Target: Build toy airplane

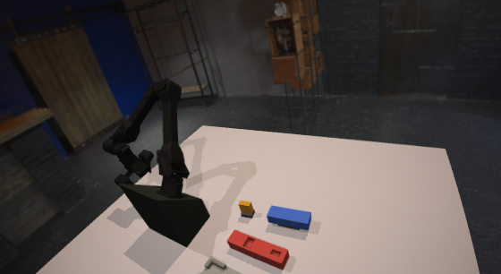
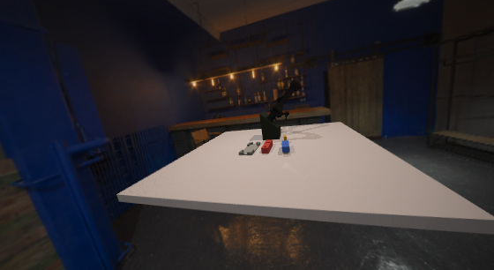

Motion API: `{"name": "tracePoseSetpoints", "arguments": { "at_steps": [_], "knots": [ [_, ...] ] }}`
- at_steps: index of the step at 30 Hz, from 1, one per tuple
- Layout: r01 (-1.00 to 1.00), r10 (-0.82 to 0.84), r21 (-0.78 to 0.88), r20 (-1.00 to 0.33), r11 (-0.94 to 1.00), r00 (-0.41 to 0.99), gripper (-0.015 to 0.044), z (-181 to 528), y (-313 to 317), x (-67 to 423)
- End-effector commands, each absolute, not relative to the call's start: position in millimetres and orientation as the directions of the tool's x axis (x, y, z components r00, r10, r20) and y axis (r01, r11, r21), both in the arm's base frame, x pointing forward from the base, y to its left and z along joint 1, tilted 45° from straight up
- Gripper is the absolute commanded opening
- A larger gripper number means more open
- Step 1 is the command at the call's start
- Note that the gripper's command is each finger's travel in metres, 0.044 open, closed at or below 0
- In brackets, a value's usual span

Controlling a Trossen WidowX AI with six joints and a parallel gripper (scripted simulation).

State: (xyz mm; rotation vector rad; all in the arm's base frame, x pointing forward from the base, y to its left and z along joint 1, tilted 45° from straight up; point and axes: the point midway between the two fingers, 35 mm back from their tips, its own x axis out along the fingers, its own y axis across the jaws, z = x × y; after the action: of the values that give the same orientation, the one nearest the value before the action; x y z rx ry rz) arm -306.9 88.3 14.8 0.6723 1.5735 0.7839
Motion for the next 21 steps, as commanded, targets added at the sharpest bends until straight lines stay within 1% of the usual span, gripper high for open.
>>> {"name": "tracePoseSetpoints", "arguments": {
  "at_steps": [1,8,10,13,17,19,21],
  "knots": [
    [-0.082,0.743,0.744,-0.668,0.663,-0.043,0.044,36,87,-295],
    [-0.098,0.74,0.74,-0.671,0.665,-0.049,0.044,35,84,-295],
    [-0.226,0.711,0.709,-0.698,0.668,-0.089,0.044,30,61,-299],
    [-0.505,0.634,0.617,-0.755,0.603,-0.165,0.044,18,7,-301],
    [-0.803,0.519,0.462,-0.823,0.375,-0.231,0.044,5,-63,-288],
    [-0.901,0.472,0.382,-0.845,0.203,-0.252,0.044,-1,-93,-275],
    [-0.954,0.425,0.299,-0.865,0.011,-0.266,0.044,-7,-120,-259]
  ]
}}
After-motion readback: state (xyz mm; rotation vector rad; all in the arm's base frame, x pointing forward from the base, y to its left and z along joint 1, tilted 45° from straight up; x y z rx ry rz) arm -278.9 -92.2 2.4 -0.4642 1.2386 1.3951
